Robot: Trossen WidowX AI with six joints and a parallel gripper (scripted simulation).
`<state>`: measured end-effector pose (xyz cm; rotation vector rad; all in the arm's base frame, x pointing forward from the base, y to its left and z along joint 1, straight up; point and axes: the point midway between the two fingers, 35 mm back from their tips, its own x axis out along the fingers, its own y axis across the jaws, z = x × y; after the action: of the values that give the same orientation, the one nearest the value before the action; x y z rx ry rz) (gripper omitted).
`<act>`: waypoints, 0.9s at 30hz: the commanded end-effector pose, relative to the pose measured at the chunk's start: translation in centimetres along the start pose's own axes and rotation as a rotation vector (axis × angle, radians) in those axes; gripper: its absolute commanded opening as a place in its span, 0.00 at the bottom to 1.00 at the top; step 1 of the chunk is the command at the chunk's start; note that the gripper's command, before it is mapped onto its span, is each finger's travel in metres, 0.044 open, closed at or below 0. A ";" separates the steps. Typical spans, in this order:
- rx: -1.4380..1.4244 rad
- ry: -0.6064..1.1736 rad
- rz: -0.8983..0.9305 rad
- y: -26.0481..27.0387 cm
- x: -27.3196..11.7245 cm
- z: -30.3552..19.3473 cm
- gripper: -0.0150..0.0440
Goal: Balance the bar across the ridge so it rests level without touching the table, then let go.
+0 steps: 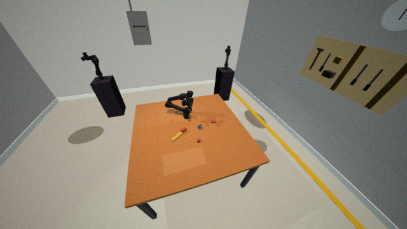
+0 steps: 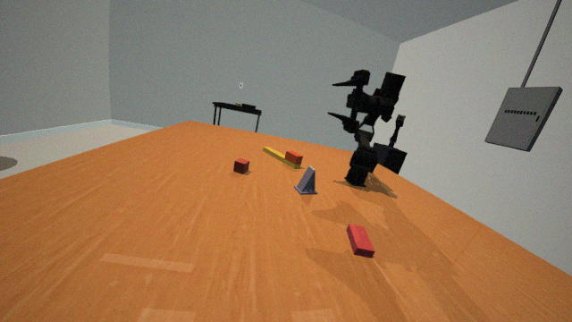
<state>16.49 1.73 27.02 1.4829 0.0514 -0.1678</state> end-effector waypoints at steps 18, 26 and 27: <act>-0.317 -0.066 -0.178 0.6 1.9 -0.2 0.79; -0.442 -0.081 -0.287 0.6 3.2 -0.1 0.79; -0.456 -0.082 -0.301 0.5 3.3 -0.1 0.79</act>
<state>19.26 1.65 27.32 1.0704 0.1912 -0.3954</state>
